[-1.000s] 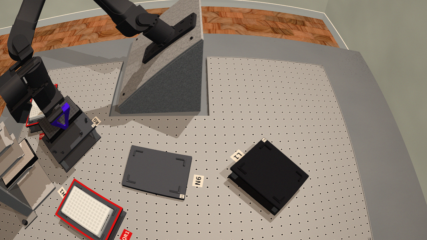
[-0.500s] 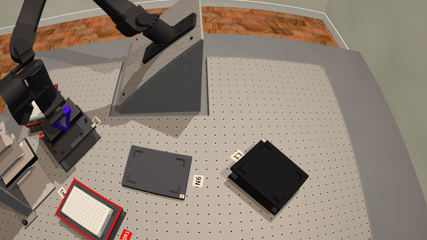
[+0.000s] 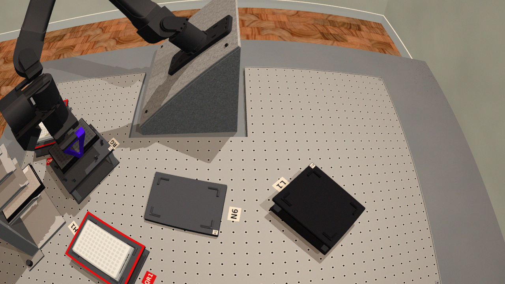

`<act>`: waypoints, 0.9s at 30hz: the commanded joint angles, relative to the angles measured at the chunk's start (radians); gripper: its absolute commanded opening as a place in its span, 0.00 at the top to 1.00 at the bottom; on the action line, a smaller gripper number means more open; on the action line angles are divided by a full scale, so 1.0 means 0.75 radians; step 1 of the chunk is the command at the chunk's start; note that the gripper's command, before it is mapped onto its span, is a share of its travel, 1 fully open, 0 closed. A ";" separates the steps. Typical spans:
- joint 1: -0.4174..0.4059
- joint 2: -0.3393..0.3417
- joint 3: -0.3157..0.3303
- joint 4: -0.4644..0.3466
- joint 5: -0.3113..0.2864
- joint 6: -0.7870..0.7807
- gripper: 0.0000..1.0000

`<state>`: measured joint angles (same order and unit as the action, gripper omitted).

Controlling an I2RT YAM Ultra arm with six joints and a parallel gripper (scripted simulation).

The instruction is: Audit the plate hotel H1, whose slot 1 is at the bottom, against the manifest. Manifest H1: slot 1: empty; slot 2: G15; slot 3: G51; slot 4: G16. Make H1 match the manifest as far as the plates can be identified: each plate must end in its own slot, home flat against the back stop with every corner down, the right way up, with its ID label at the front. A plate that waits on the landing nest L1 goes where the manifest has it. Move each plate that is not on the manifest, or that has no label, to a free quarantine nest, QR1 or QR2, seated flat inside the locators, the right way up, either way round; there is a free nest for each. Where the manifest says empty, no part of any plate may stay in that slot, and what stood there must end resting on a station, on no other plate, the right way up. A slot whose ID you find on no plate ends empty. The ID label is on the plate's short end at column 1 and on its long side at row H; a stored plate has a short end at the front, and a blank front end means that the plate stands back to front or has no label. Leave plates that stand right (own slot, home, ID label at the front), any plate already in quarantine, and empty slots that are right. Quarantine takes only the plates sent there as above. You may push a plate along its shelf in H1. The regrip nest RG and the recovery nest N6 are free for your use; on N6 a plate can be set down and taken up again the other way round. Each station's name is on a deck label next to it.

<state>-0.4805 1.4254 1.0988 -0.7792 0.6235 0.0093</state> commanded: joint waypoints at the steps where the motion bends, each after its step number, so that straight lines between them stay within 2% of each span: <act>1: 0.001 -0.005 0.001 0.016 -0.003 -0.010 0.14; 27: -0.044 0.027 -0.037 0.114 -0.024 -0.060 0.14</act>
<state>-0.5167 1.4498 1.0695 -0.7044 0.6071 -0.0292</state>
